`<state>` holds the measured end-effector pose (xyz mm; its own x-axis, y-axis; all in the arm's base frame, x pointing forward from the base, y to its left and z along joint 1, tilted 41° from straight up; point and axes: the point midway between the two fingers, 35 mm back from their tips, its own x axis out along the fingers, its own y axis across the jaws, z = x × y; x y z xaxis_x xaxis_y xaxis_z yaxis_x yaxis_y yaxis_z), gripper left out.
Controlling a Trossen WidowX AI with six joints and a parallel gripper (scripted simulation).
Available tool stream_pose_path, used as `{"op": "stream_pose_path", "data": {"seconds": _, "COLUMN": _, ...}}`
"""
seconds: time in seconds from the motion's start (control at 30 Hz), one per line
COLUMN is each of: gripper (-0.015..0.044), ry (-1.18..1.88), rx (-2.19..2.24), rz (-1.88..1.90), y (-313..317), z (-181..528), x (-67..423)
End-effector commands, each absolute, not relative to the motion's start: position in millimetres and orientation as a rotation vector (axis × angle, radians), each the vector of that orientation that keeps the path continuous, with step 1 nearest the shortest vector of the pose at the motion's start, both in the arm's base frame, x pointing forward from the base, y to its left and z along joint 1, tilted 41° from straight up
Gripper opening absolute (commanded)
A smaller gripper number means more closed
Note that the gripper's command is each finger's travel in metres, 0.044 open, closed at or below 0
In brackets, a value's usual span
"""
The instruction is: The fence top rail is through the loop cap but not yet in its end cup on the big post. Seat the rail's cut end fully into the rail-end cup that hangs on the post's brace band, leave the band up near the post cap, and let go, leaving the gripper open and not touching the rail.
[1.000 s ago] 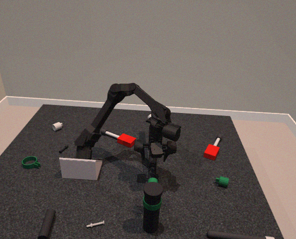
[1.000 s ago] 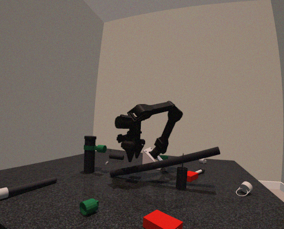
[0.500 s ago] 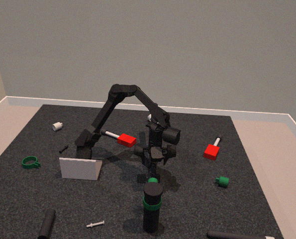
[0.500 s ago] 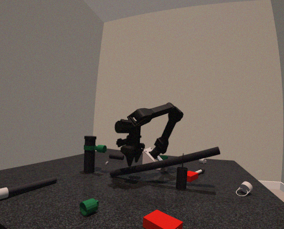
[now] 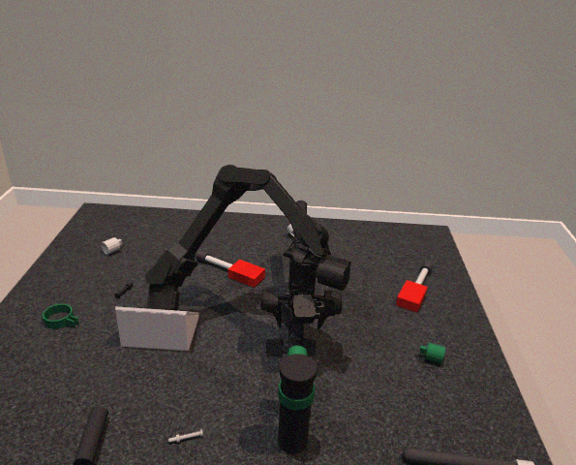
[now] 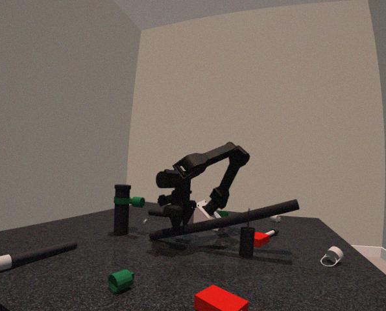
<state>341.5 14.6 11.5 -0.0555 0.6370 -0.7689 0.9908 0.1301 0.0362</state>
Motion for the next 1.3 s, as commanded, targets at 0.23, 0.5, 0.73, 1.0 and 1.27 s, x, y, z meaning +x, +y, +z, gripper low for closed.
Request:
{"op": "stream_pose_path", "data": {"seconds": 0.23, "gripper": 0.044, "ry": 1.77, "rx": 1.584, "rz": -0.702, "y": 28.0, "z": -2.8, "x": 339.4}}
{"op": "stream_pose_path", "data": {"seconds": 0.5, "gripper": 0.044, "ry": 1.771, "rx": 1.585, "rz": -0.701, "y": 34.8, "z": -10.3, "x": 337.9}}
{"op": "stream_pose_path", "data": {"seconds": 0.73, "gripper": 0.0256, "ry": 1.771, "rx": 1.585, "rz": -0.701, "y": 34.7, "z": -10.5, "x": 338.2}}
{"op": "stream_pose_path", "data": {"seconds": 1.0, "gripper": 0.0144, "ry": 1.771, "rx": 1.585, "rz": -0.701, "y": 34.7, "z": -10.5, "x": 338.2}}
{"op": "stream_pose_path", "data": {"seconds": 1.27, "gripper": 0.0032, "ry": 1.771, "rx": 1.585, "rz": -0.701, "y": 32.4, "z": -8.4, "x": 337.9}}
